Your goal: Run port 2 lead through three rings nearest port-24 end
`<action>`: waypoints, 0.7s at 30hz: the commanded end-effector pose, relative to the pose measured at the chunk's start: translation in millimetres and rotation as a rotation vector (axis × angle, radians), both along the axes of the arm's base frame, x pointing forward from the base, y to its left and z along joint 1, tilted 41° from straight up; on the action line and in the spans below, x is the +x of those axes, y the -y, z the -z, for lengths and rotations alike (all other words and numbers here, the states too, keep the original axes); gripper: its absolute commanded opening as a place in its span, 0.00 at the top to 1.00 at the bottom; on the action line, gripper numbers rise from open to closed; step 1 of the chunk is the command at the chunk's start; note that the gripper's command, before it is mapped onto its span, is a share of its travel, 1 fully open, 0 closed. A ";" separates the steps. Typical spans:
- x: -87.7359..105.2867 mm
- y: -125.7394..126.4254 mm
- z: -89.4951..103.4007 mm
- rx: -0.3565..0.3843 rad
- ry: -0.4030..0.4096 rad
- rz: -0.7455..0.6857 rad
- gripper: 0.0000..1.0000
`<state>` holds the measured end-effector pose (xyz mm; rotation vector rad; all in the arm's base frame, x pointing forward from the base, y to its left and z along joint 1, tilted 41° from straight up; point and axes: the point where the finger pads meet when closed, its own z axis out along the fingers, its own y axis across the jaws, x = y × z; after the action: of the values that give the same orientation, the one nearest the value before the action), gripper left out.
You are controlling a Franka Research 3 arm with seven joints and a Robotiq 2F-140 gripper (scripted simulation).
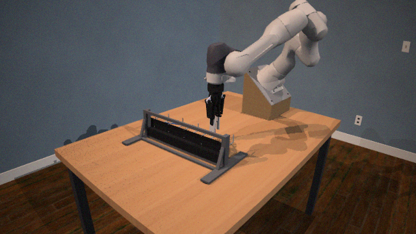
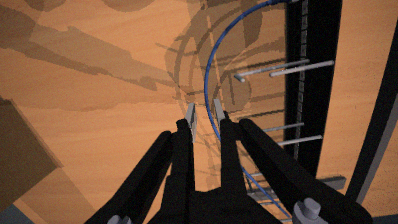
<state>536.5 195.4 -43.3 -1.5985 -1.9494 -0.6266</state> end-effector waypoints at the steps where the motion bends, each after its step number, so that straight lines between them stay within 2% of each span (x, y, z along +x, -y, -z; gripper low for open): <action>1: 3.0 -2.2 2.0 -0.001 0.015 -0.004 0.80; 21: 2.3 -6.3 6.6 -0.001 0.015 -0.004 0.80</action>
<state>538.2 199.6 -49.7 -1.6011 -1.9576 -0.6327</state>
